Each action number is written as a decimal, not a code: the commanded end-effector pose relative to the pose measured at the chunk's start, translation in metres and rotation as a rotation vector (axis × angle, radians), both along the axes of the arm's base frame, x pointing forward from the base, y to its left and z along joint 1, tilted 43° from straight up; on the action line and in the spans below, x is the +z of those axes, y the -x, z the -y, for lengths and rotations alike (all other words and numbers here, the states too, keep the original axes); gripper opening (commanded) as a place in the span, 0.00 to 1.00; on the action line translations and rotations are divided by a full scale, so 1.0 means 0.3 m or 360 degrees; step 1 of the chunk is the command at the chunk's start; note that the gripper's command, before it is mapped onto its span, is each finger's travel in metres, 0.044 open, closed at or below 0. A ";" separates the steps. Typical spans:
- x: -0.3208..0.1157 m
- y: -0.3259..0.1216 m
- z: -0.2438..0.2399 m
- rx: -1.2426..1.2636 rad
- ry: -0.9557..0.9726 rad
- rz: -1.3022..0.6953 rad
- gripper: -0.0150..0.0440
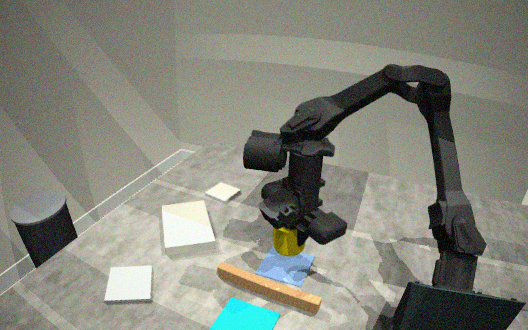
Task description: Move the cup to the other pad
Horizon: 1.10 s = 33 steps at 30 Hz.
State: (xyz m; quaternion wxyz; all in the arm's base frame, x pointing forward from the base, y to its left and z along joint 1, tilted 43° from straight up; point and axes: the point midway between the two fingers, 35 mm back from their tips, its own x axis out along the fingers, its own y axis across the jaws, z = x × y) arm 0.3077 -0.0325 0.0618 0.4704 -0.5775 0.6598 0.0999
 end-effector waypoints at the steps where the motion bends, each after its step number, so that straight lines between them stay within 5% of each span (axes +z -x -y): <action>1: -0.001 0.000 0.000 0.0002 0.0000 -0.0001 0.25; 33: -0.127 -0.005 -0.141 0.0000 -0.0006 0.0004 0.25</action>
